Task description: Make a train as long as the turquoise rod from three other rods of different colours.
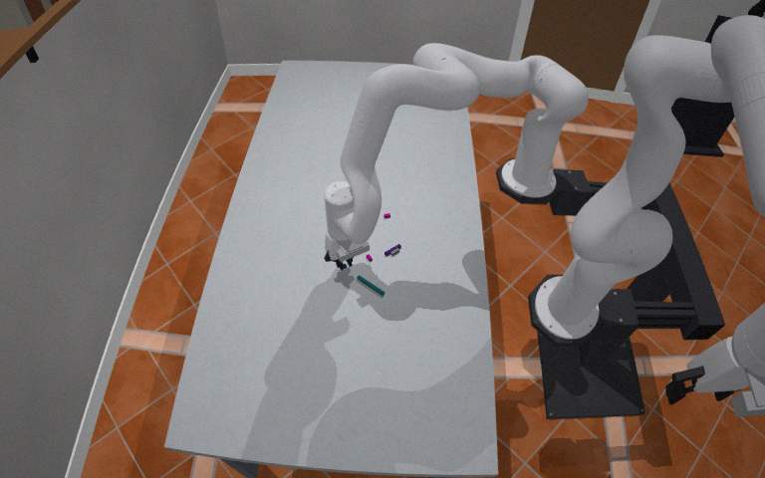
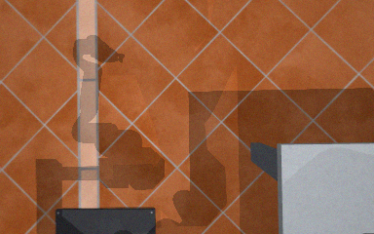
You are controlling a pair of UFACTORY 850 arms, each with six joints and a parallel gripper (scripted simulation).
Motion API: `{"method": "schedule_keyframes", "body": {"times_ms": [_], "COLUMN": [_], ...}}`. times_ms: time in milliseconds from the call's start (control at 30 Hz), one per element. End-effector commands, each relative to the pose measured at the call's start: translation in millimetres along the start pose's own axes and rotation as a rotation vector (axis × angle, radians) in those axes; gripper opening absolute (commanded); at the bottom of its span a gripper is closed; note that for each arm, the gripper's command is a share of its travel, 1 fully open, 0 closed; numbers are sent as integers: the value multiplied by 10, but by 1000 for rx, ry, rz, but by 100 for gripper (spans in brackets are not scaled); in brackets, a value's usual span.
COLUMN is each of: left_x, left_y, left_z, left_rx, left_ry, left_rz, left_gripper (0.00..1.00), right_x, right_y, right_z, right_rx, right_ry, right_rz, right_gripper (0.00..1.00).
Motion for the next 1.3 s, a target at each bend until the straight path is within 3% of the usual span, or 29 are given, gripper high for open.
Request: {"method": "schedule_keyframes", "body": {"times_ms": [0,467,700,733,1267], "left_x": [-10,-10,-10,-10,-10], "left_y": [0,0,0,0,0], "left_z": [-3,-3,-3,-3,-3], "left_rx": [0,0,0,0,0], "left_ry": [2,2,2,2,2], "left_rz": [0,0,0,0,0], "left_gripper": [100,100,100,100,100], "right_x": [-181,-773,-855,-855,-855], "right_y": [12,11,11,11,11], "right_z": [2,2,2,2,2], "right_rx": [0,0,0,0,0], "right_ry": [0,0,0,0,0], "right_rz": [3,3,3,3,3], "right_gripper": [26,26,26,100,100]}}
Point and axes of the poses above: on each arm, the point where the finger pads meet when closed, its own x axis out along the fingers, its own y axis across the jaws, z = x × y, the point moved 10 cm from there along -x, back along the fingers, and after that the axes turned 4 degrees about -x, right-handed, at the moved point
